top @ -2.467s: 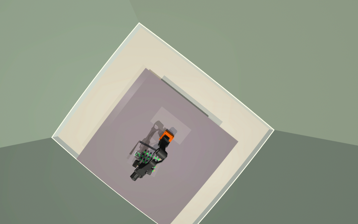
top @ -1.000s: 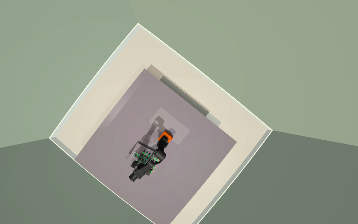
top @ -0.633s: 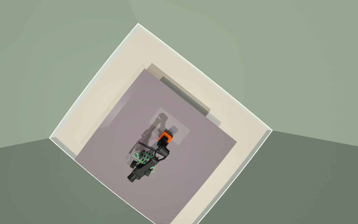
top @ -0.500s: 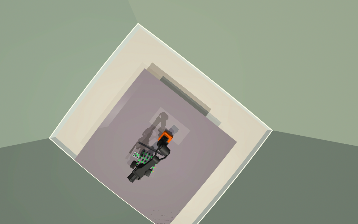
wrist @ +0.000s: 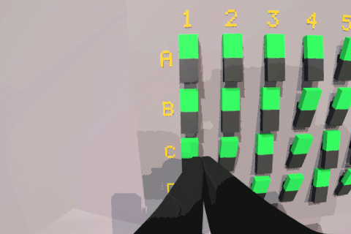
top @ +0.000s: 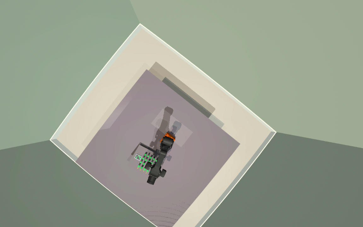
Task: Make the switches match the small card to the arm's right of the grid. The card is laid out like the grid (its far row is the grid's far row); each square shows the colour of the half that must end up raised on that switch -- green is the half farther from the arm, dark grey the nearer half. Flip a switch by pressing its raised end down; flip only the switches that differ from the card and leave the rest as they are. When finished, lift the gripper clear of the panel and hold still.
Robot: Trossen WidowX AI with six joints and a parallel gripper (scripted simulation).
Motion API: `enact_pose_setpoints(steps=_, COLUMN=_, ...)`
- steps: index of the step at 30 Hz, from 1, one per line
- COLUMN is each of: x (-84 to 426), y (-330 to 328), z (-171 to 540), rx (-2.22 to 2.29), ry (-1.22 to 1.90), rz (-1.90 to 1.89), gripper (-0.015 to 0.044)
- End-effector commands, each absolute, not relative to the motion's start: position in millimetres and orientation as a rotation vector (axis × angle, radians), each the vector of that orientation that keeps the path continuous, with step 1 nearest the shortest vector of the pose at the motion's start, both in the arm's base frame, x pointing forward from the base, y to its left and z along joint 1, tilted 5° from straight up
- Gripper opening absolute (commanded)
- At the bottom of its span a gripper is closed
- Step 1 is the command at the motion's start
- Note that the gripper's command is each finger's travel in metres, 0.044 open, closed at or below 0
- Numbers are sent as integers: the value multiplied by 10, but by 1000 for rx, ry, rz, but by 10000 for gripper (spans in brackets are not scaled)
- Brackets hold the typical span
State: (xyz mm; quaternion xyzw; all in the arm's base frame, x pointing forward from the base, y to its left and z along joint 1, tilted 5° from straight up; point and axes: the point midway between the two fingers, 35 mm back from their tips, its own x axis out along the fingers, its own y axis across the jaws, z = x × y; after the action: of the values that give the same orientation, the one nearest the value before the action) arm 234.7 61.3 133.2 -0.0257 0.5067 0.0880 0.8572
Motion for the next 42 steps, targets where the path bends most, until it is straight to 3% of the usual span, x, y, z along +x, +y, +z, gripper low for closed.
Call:
enact_pose_setpoints(steps=1, x=2357, y=656, z=1223, rx=-48, ry=1050, rz=176, gripper=0)
enact_pose_setpoints(steps=42, x=2574, y=710, z=803, rx=-46, ry=1031, rz=176, gripper=0)
